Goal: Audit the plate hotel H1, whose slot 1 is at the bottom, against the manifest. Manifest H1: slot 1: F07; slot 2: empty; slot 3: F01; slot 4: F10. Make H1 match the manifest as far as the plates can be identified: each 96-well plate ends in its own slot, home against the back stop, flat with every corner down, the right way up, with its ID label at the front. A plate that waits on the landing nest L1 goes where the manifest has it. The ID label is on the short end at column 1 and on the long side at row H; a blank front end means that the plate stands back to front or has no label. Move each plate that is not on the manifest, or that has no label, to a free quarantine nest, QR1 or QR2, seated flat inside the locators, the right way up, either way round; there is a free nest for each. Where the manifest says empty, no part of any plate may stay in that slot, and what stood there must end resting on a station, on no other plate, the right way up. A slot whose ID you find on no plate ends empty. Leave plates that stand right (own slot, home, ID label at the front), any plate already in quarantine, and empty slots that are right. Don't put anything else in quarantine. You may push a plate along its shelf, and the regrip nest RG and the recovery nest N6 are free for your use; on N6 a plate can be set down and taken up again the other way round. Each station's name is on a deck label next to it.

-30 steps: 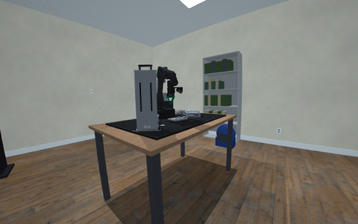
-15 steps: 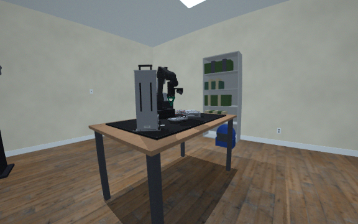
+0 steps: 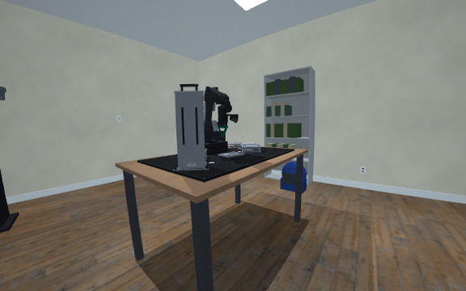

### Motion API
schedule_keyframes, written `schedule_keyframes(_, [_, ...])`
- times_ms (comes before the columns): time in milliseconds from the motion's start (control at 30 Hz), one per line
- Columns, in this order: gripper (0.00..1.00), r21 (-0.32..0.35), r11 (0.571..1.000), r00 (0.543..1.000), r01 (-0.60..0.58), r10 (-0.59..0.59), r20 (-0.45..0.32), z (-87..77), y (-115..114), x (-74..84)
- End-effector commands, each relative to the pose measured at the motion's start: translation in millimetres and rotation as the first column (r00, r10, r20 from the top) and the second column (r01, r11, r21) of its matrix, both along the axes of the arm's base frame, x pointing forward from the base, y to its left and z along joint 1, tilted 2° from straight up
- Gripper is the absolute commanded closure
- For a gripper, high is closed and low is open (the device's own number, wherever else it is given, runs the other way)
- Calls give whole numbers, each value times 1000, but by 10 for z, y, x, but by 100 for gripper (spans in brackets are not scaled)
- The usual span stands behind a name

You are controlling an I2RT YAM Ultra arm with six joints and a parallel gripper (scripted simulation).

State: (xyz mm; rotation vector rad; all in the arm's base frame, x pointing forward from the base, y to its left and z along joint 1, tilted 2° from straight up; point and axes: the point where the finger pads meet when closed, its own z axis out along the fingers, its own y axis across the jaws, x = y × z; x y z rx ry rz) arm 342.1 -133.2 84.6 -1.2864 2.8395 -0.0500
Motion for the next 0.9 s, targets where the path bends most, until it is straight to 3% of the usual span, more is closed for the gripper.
schedule_keyframes(0, [0, -5, 1000, 1000, -1, 1, 15, 44, -8, 21])
schedule_keyframes(867, [0, -5, 1000, 1000, -1, 1, 15, -339, -17, 40])
